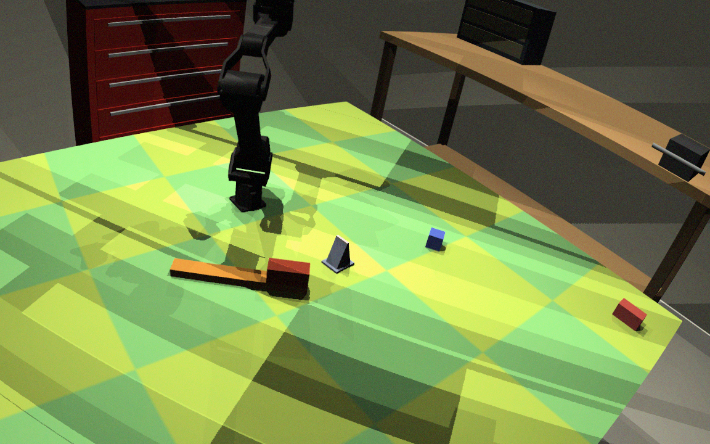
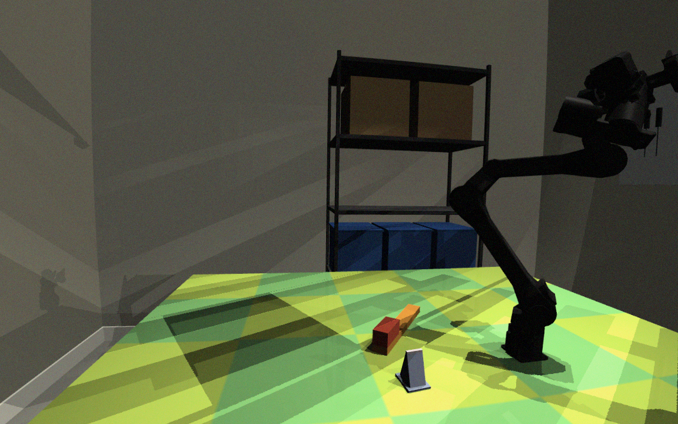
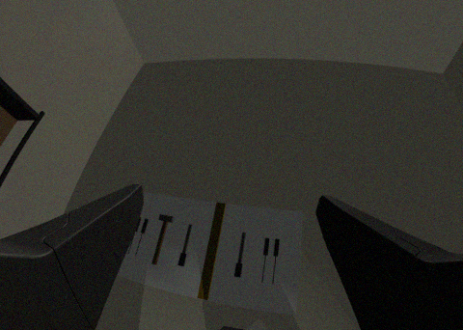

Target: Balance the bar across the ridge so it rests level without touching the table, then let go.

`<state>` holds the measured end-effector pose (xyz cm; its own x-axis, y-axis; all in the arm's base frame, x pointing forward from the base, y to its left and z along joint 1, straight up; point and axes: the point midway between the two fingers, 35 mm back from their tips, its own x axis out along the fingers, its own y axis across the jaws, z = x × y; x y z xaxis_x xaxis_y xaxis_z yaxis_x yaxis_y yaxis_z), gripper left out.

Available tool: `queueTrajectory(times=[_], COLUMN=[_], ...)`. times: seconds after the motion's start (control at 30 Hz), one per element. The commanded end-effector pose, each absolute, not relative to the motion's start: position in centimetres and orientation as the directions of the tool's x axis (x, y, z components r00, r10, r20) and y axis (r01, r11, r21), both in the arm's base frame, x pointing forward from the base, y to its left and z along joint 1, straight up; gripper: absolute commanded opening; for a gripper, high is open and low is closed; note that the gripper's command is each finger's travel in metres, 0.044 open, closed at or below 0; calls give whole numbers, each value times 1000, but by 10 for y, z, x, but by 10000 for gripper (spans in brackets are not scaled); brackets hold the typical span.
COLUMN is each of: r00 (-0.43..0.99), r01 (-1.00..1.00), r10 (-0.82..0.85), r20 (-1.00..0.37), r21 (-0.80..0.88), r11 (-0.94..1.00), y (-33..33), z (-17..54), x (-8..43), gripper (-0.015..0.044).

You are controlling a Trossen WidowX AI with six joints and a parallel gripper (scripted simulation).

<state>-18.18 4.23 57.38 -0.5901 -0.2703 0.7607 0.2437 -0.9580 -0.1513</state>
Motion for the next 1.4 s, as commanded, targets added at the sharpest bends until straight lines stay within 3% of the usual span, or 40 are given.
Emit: queueTrajectory(times=[0.0,0.1,0.73,1.37], r00=[-591,-602,-693,-630], r01=[240,191,-81,-365], r10=[-267,-220,162,496], r20=[761,767,702,598], r21=[-150,-128,148,335], r11=[-959,-973,-986,-868], y=[43,53,156,241], z=[574,572,554,526], x=[-182,-182,-182,-141], gripper=[374,315,315,315])
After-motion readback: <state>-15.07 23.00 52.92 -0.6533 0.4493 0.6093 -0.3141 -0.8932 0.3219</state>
